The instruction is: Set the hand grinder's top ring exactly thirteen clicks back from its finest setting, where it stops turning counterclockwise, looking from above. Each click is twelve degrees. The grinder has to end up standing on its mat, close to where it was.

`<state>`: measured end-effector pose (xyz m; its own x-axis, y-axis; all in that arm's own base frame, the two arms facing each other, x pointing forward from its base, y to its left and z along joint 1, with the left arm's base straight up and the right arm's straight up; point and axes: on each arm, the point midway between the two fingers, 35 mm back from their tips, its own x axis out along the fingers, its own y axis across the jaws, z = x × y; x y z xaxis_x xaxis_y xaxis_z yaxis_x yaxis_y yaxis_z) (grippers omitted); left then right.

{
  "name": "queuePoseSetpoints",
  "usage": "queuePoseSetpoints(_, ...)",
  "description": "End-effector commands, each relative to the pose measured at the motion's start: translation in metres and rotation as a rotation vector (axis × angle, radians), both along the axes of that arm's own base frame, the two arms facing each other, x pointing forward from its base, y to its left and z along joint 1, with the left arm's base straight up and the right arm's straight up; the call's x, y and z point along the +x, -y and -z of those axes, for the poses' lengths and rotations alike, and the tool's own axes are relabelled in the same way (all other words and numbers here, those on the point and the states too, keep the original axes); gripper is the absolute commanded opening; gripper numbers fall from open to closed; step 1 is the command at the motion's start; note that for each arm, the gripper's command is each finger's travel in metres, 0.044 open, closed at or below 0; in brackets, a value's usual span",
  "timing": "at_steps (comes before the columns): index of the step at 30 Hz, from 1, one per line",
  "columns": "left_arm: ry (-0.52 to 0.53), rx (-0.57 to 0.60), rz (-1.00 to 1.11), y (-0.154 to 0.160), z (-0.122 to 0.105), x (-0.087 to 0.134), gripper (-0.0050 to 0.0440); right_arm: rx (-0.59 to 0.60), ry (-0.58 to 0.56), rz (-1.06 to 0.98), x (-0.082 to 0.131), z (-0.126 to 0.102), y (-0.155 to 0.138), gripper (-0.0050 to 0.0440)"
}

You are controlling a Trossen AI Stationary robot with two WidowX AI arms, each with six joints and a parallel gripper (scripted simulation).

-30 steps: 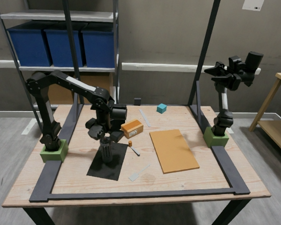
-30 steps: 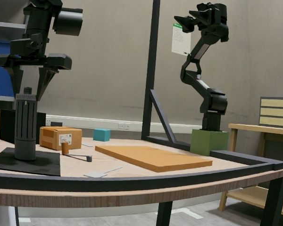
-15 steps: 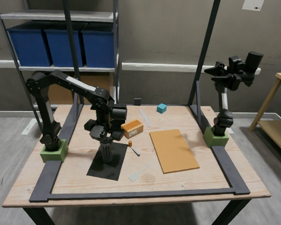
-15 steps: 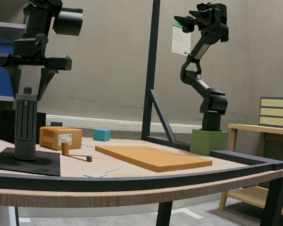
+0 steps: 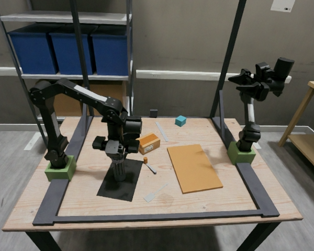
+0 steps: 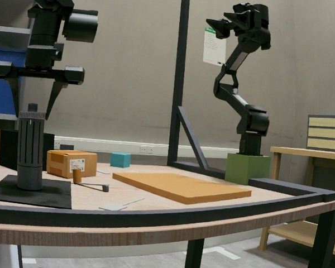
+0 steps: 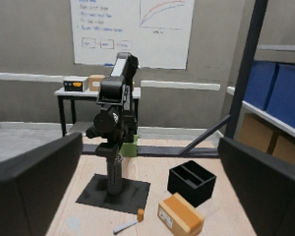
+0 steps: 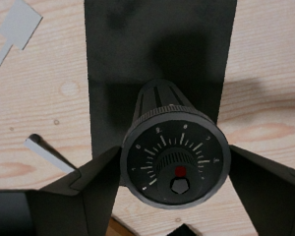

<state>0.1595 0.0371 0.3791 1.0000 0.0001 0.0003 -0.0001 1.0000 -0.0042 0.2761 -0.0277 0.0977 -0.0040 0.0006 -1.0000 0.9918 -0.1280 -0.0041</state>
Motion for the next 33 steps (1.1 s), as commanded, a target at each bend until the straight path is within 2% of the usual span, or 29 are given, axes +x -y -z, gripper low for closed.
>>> queuePoseSetpoints(1, 0.002, 0.009, 0.001, 0.0002, -0.0033, 0.0001, 0.0400, -0.007, 0.032, -0.089, 0.0037, -0.0083, -0.0007, 0.0285)
queuePoseSetpoints(33, 0.002, 0.009, 0.001, 0.0002, -0.0033, 0.0001, 0.0400, -0.020, 0.029, -0.706, 0.0036, -0.0083, -0.0013, 0.0285)
